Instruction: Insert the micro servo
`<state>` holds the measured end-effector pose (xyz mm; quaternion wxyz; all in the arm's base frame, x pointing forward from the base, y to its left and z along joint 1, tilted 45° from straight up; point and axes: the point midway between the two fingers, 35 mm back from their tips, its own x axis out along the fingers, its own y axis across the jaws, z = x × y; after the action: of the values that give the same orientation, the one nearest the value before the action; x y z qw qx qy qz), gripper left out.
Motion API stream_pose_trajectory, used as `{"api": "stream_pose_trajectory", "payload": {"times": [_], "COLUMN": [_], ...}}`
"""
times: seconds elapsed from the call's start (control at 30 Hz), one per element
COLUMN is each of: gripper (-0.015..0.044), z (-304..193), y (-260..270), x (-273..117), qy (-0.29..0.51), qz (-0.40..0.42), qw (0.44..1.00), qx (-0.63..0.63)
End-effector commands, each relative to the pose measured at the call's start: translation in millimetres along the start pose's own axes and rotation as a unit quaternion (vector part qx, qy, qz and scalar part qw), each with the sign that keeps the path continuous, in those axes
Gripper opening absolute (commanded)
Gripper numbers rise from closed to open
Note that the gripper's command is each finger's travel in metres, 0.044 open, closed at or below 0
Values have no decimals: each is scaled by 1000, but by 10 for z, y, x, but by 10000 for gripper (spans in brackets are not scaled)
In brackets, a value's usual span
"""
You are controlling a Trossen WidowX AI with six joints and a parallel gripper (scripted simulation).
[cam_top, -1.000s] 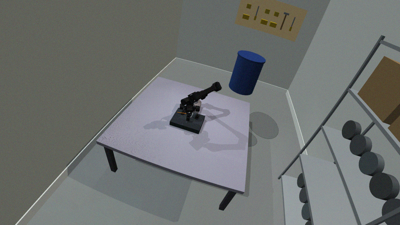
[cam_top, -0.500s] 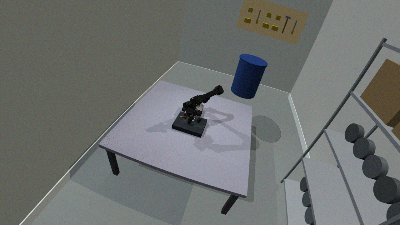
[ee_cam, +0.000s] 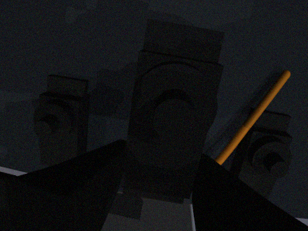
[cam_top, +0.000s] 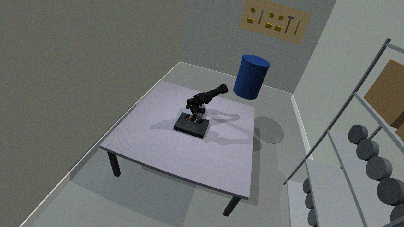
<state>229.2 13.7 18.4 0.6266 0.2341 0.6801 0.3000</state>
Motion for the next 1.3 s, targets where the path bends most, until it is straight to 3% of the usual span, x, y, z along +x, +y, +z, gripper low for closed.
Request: {"api": "stream_pose_trajectory", "payload": {"times": [0.0,0.23,1.27], "gripper": [0,0,0], "z": [-153,-438,-440], "y": [-8,-11,-13], "x": [-20,-16,226], "qy": [-4,-4,-4], "qz": [-4,-4,-4], "qw": [1000,1000,1000], "qx": [-2,-2,-2]}}
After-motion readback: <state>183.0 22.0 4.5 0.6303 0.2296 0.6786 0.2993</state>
